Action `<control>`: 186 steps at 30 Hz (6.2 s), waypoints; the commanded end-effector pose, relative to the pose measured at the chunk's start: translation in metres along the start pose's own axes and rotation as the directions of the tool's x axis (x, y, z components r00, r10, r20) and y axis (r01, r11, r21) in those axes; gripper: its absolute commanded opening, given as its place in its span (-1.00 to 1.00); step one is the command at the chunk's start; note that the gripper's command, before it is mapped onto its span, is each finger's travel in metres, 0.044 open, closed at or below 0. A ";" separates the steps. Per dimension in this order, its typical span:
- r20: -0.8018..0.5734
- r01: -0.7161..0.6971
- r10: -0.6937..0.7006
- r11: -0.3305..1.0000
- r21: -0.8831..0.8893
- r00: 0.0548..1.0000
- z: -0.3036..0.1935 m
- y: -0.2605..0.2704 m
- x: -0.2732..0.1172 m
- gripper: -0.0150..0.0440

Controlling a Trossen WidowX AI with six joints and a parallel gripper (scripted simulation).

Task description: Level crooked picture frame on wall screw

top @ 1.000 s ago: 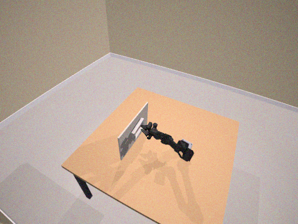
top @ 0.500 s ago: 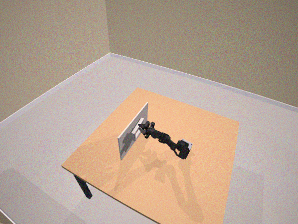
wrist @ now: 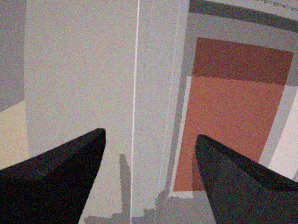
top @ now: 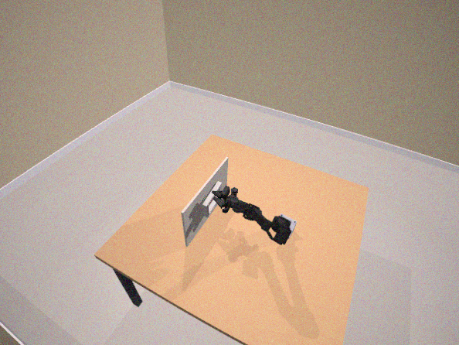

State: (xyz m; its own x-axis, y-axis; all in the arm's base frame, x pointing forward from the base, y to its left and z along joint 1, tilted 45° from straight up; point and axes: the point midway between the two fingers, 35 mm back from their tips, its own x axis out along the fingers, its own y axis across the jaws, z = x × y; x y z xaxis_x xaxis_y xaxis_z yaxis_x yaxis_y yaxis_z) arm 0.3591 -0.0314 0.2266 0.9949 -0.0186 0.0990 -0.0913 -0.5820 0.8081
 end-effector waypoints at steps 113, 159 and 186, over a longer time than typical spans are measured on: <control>0.003 -0.003 0.003 1.000 -0.006 1.000 0.000 0.012 0.001 -0.49; 0.003 -0.003 0.003 1.000 -0.007 1.000 0.008 0.011 0.001 -0.49; 0.003 -0.003 0.003 1.000 -0.007 1.000 0.008 0.010 0.001 -0.49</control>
State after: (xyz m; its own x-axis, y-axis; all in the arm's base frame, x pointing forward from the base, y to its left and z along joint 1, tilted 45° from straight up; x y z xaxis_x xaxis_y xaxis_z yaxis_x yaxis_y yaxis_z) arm 0.3594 -0.0421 0.2295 0.9953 -0.0164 0.0957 -0.0875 -0.5778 0.8115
